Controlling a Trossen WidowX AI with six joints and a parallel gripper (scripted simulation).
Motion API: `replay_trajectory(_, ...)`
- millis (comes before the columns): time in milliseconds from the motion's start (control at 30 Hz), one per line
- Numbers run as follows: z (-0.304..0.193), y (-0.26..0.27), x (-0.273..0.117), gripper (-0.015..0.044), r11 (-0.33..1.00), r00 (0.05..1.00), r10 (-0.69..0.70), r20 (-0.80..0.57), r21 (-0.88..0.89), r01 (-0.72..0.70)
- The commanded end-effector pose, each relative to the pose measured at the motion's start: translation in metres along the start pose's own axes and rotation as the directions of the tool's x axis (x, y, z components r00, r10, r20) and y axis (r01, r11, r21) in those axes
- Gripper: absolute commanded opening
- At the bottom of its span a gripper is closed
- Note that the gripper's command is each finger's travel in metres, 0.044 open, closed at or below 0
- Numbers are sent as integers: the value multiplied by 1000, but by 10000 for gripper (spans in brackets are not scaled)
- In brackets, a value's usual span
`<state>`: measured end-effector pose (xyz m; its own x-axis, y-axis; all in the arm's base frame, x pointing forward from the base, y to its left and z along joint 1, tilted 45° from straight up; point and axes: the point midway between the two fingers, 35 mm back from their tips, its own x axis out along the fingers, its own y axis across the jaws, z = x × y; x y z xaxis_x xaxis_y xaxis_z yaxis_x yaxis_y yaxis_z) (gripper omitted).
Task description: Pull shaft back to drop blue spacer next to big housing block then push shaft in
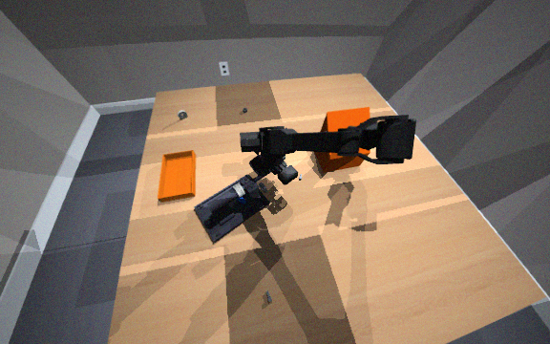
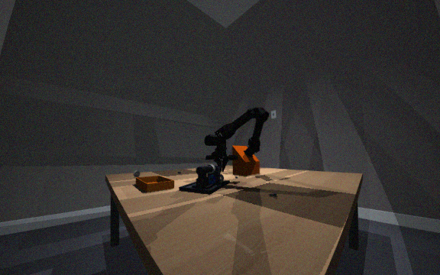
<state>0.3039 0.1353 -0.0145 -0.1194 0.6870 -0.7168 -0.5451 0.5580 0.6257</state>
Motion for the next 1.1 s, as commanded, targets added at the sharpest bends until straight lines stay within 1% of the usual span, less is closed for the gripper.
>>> replay_trajectory(0, 4, 0, -1, 0, 1000, 1000, 2, 7, -1, -2)
replay_trajectory(1067, 14, 1, -1, 0, 1000, 1000, 2, 7, -1, -2)
